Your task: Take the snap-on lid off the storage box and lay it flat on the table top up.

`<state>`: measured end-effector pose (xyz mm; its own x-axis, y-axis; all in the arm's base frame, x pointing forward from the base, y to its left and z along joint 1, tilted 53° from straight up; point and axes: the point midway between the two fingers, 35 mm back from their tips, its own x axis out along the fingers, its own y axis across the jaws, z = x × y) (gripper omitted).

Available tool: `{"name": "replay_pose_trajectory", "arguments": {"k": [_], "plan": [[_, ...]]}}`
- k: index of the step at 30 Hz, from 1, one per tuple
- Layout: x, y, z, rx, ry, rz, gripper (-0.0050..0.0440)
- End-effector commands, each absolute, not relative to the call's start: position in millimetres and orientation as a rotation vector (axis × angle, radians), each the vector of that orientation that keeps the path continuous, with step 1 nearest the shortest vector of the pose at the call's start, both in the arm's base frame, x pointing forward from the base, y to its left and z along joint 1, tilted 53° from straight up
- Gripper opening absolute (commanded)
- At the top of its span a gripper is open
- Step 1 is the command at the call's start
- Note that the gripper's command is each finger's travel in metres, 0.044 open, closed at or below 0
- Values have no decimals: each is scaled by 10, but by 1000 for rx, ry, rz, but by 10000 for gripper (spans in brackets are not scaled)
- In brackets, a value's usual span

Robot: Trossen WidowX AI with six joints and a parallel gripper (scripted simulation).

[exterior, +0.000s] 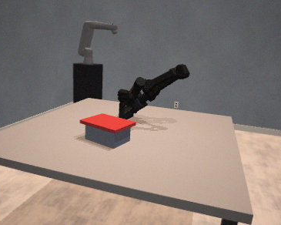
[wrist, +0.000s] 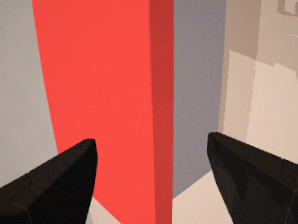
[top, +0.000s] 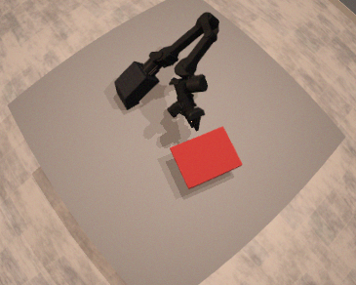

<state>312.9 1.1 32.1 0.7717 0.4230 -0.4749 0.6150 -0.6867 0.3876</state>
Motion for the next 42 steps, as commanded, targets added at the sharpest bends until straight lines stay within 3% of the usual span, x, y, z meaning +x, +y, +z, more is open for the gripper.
{"name": "replay_pose_trajectory", "arguments": {"k": [1, 37, 42], "plan": [[3185, 18, 310, 2427, 769, -475, 235], [3551, 246, 63, 2431, 768, -472, 235], [3551, 246, 63, 2431, 768, -472, 184]]}}
